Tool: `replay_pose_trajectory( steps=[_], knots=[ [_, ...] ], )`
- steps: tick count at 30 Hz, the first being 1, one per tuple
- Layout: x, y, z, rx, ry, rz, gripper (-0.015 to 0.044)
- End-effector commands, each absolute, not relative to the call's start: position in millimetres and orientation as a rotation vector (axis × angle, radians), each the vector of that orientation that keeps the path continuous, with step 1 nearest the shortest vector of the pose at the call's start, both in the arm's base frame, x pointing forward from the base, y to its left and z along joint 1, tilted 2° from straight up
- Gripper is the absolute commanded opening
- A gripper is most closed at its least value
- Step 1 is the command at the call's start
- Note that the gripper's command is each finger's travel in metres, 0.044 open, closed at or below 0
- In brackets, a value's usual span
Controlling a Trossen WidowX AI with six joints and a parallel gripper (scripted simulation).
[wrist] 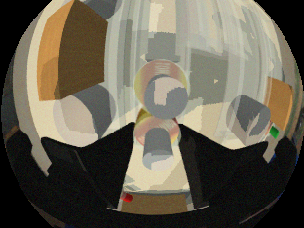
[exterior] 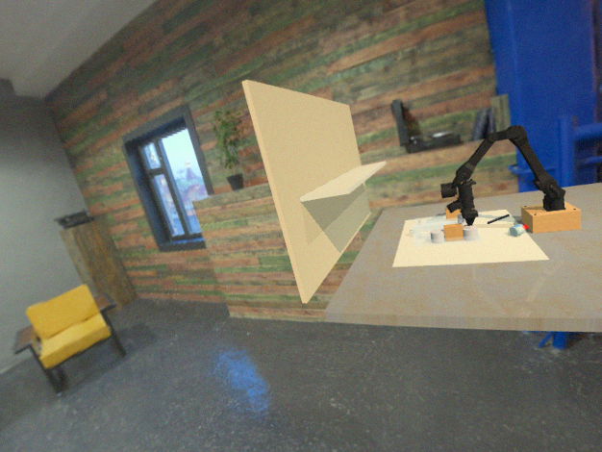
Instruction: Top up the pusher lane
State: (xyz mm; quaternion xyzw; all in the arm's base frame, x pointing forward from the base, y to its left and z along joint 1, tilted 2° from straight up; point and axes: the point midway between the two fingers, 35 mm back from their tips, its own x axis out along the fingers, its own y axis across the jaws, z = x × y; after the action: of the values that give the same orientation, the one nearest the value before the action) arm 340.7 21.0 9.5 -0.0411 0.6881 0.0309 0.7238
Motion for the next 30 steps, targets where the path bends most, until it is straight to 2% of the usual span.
replay_pose_trajectory(
  steps=[1, 30],
  knots=[
    [343.6, 20.5, 9.7, -0.091, 1.504, 0.064, 0.0],
    [338.8, 20.0, 9.3, -0.091, 1.504, 0.064, 0.0]
  ],
)
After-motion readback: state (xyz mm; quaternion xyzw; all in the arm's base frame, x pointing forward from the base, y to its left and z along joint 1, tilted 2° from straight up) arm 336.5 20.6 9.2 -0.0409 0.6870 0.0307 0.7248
